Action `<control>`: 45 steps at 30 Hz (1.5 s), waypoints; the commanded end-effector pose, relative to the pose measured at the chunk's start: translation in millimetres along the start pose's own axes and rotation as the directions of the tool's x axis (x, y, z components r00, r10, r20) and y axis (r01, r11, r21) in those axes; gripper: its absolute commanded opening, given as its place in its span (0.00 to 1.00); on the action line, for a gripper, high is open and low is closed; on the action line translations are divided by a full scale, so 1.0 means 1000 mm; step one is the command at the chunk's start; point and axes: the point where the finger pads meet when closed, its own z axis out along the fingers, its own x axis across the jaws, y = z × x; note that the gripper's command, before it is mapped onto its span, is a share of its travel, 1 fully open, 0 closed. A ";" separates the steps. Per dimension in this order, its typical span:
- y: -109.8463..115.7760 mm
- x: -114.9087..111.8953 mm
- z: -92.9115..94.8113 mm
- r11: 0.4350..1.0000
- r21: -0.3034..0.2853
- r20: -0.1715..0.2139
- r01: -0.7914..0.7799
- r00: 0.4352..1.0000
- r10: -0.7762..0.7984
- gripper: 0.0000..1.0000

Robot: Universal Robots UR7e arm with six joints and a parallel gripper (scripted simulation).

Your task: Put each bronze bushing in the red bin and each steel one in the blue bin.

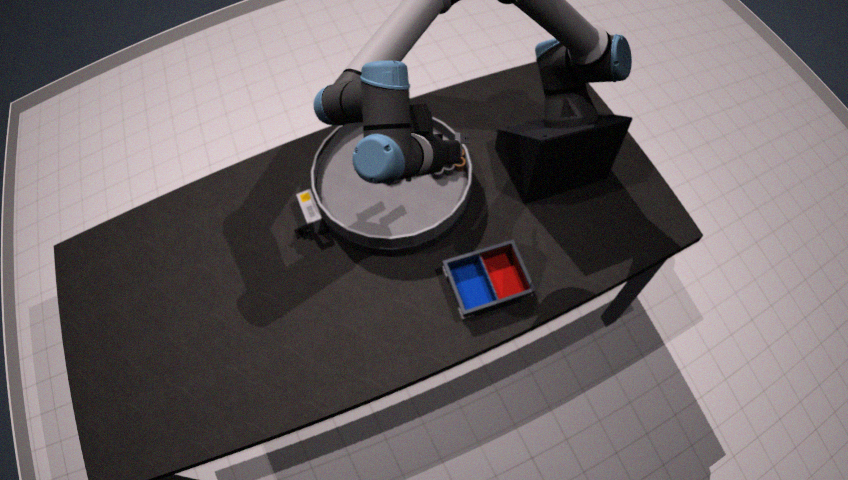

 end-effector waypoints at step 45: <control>-0.009 -0.014 -0.012 0.774 -0.619 0.350 0.133 0.929 0.121 1.00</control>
